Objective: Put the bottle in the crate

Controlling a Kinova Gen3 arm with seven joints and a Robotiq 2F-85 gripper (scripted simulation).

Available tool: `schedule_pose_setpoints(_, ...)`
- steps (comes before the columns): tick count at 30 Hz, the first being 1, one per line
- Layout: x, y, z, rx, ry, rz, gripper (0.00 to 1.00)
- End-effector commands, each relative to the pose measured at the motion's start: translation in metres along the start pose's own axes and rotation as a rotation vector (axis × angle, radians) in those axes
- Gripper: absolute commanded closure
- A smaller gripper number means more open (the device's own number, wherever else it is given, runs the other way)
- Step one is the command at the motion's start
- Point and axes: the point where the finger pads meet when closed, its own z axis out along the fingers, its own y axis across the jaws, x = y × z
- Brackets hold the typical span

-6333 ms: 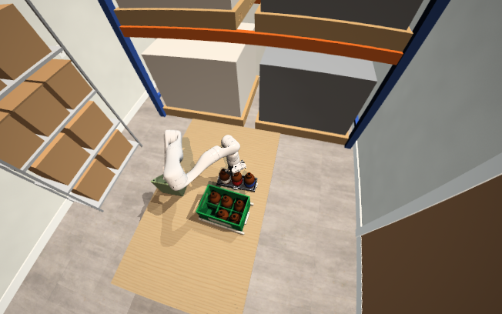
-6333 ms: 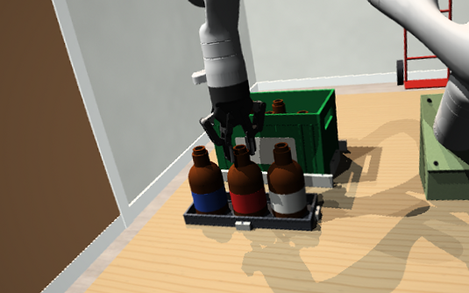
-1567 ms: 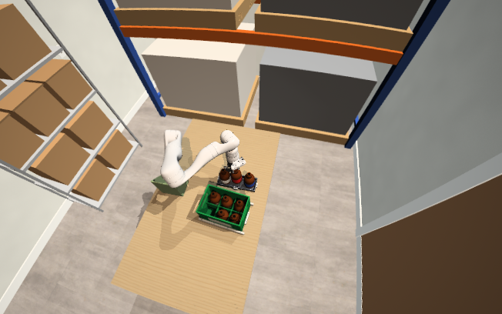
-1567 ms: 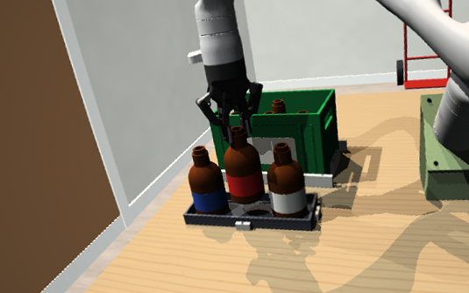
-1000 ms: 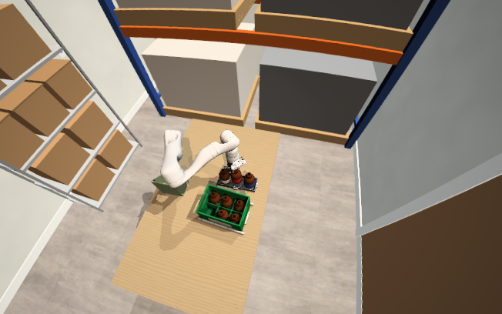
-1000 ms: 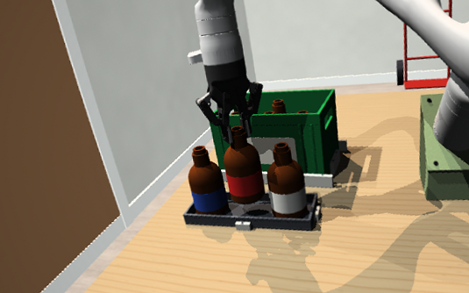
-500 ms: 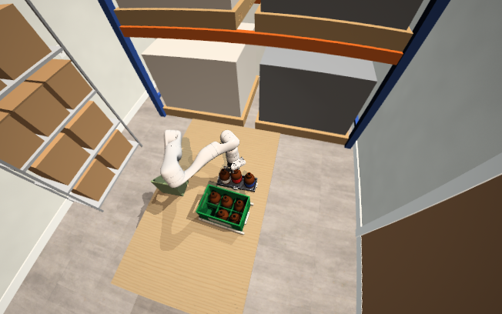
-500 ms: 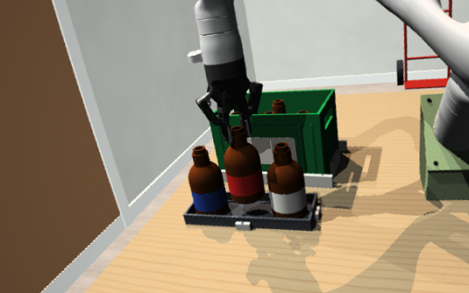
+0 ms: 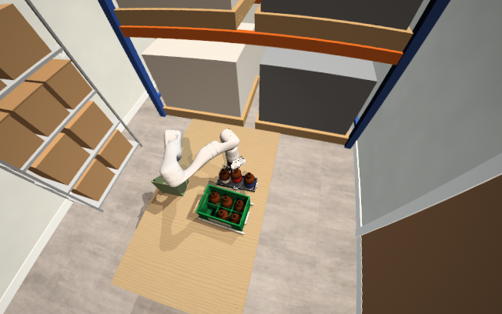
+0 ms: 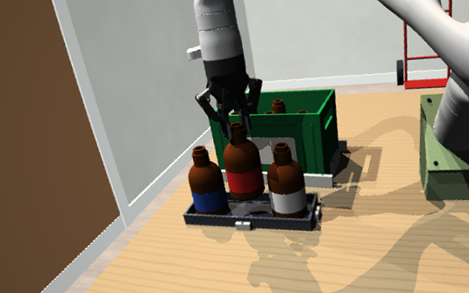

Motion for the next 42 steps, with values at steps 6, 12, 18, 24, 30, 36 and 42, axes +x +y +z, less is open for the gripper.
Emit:
schedule_pose_setpoints(6, 0.001, 0.000, -0.010, 0.002, 0.004, 0.001, 1.00)
schedule_pose_setpoints(12, 0.001, 0.000, -0.015, 0.002, 0.004, 0.001, 1.00)
schedule_pose_setpoints(18, 0.001, 0.000, -0.022, 0.002, 0.004, 0.001, 1.00)
schedule_pose_setpoints(24, 0.001, 0.000, -0.028, 0.002, 0.004, 0.001, 1.00)
schedule_pose_setpoints(30, 0.001, 0.000, -0.030, 0.002, 0.004, 0.001, 1.00)
schedule_pose_setpoints(36, 0.001, 0.000, -0.033, 0.002, 0.004, 0.001, 1.00)
schedule_pose_setpoints(42, 0.001, 0.000, -0.033, 0.002, 0.004, 0.001, 1.00)
